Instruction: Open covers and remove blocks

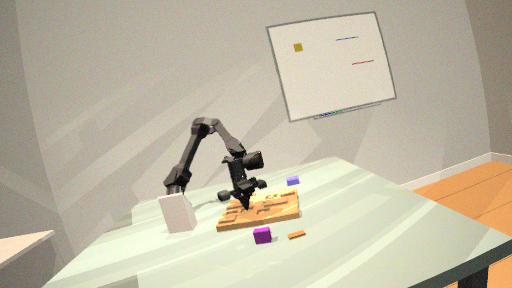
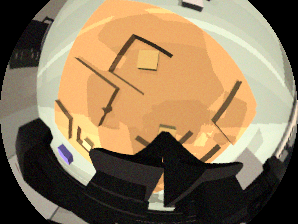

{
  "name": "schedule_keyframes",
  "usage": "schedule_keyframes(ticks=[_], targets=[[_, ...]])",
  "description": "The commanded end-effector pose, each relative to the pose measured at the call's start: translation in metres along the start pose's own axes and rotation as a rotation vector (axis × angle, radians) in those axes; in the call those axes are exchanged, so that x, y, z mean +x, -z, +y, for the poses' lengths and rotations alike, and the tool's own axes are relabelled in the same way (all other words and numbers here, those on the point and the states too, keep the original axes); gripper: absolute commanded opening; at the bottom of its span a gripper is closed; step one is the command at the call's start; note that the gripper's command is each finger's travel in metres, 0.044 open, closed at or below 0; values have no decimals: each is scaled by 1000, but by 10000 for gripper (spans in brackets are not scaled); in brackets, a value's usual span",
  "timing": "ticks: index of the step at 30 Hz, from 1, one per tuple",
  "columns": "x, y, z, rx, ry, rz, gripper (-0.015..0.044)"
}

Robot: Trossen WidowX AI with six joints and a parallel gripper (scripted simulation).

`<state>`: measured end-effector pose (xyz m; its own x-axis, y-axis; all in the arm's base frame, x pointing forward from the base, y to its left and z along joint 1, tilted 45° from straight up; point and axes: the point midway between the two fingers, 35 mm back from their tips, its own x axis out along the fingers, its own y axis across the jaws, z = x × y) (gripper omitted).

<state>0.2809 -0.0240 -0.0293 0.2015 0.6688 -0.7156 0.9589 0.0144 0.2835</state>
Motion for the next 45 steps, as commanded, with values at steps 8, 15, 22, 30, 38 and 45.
schedule_keyframes(ticks=[8,15,22,30,38,45], targets=[[-8,1,-1,-4,-1,0,0],[-14,2,-3,-8,-3,1,0],[-14,2,-3,-8,-3,1,0],[-14,2,-3,-8,-3,1,0],[-14,2,-3,-8,-3,1,0],[-21,2,-3,-2,-2,3,79]])
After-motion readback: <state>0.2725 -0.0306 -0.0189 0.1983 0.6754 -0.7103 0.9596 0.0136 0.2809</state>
